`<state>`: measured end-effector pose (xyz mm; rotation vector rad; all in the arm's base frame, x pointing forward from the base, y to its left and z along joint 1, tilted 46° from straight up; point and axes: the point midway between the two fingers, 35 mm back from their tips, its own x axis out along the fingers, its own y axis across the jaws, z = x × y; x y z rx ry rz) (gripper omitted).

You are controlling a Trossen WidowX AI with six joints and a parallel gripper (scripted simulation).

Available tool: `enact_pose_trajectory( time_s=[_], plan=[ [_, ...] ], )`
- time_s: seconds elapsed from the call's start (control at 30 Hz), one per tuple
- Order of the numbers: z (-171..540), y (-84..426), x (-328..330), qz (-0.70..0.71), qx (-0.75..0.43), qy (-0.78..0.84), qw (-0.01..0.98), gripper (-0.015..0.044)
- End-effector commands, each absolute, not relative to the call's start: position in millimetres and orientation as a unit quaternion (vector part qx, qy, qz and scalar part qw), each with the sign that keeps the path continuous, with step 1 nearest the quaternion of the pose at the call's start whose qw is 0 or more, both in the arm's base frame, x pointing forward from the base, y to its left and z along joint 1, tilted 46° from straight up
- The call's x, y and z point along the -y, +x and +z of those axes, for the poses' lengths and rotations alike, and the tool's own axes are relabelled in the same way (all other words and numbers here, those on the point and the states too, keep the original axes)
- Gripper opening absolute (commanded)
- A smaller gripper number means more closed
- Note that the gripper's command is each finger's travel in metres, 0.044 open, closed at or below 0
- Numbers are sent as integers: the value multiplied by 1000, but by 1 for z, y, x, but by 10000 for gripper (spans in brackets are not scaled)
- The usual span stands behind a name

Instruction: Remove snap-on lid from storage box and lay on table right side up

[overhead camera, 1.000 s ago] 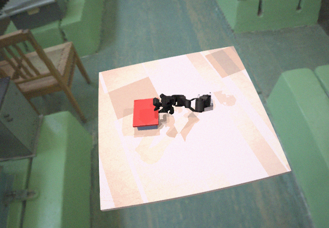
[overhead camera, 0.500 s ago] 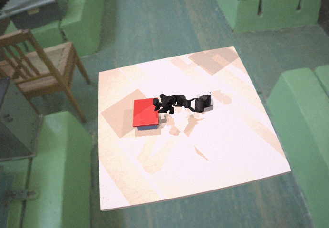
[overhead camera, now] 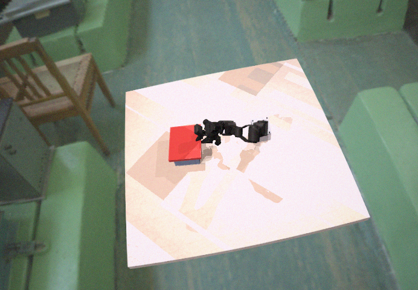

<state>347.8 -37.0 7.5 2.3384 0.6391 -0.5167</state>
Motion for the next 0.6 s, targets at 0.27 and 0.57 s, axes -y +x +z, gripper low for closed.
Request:
enact_pose_trajectory(
  time_s=[0.27, 0.57],
  plan=[
    [10, 347, 40, -196, -243, 892, 326, 0],
    [12, 346, 41, -196, -243, 892, 326, 0]
  ],
)
